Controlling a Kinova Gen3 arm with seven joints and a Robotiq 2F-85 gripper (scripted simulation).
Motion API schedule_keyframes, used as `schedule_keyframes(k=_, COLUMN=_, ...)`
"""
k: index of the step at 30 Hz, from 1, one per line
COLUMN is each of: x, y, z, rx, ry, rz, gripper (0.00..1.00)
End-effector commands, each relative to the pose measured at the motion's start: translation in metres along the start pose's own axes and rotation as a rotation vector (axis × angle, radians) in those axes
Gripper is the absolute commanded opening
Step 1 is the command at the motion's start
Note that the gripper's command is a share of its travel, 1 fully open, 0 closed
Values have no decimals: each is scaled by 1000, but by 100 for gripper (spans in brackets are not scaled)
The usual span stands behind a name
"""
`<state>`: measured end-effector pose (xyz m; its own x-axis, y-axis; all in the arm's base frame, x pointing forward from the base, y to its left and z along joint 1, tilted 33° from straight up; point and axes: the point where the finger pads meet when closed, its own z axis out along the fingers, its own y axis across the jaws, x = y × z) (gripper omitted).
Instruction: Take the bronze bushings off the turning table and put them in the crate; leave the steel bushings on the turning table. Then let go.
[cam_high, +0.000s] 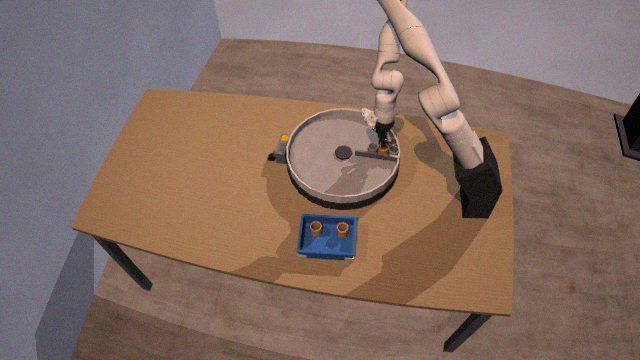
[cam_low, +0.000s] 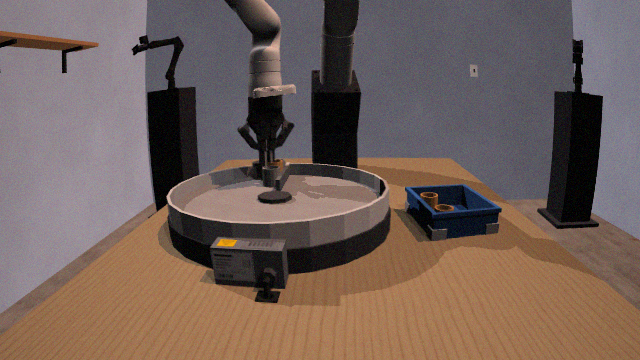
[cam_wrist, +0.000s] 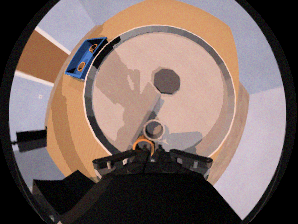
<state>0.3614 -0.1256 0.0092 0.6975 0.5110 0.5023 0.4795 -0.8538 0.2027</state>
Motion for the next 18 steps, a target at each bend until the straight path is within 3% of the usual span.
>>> schedule_keyframes(k=1, x=-1, y=2, z=-2, rx=-6, ry=-1, rz=-1, gripper=0)
schedule_keyframes(k=18, x=-1, y=2, z=-10, rx=-5, ry=-1, rz=-1, gripper=0)
